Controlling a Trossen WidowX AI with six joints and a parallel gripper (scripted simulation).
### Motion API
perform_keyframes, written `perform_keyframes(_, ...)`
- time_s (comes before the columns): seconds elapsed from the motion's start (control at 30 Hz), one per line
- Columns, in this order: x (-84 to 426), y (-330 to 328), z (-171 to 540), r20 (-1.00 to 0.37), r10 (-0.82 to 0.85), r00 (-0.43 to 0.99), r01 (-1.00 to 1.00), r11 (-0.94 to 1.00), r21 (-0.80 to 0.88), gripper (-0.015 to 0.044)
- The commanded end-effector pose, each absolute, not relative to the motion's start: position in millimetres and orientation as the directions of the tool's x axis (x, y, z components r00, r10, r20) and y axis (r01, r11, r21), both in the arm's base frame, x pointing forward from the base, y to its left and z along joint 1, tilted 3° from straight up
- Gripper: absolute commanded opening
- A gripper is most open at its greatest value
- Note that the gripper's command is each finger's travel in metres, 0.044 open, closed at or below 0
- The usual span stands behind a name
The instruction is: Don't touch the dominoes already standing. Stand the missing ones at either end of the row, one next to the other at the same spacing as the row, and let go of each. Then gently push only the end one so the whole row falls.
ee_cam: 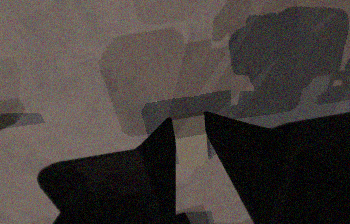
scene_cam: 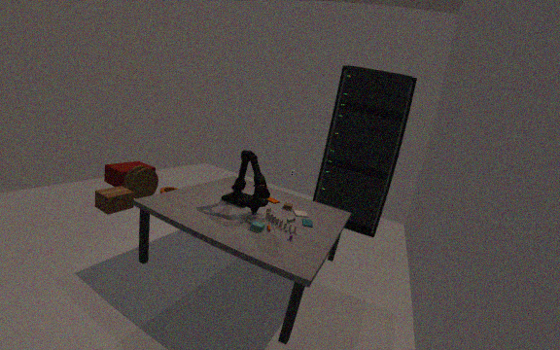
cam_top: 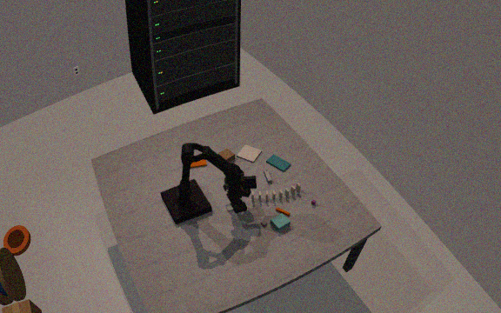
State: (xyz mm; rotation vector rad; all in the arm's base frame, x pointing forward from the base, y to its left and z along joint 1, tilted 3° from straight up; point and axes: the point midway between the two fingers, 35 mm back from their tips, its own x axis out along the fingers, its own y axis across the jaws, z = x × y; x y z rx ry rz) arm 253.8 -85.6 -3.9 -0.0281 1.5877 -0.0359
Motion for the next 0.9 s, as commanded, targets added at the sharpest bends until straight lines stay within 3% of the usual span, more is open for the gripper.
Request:
perform_keyframes(0.0,254,-86,-2,-0.999,-0.041,-0.016,0.002,0.999,-0.041,0.0107)
perform_keyframes(0.23,260,-81,78,-0.999,-0.040,-0.016,0.002,0.999,-0.040,0.0107)
perform_keyframes(0.43,260,-81,86,-0.999,-0.040,-0.016,0.022,0.999,-0.041,0.0107)
perform_keyframes(0.57,248,-106,88,-0.999,-0.042,-0.016,0.421,0.906,-0.045,0.0107)
perform_keyframes(0.7,230,-134,89,-0.999,-0.045,-0.018,0.806,0.590,-0.041,0.0107)
perform_keyframes(0.8,216,-151,90,-0.999,-0.046,-0.019,0.961,0.276,-0.031,0.0107)
perform_keyframes(0.87,212,-155,90,-0.999,-0.047,-0.020,0.980,0.198,-0.028,0.0107)
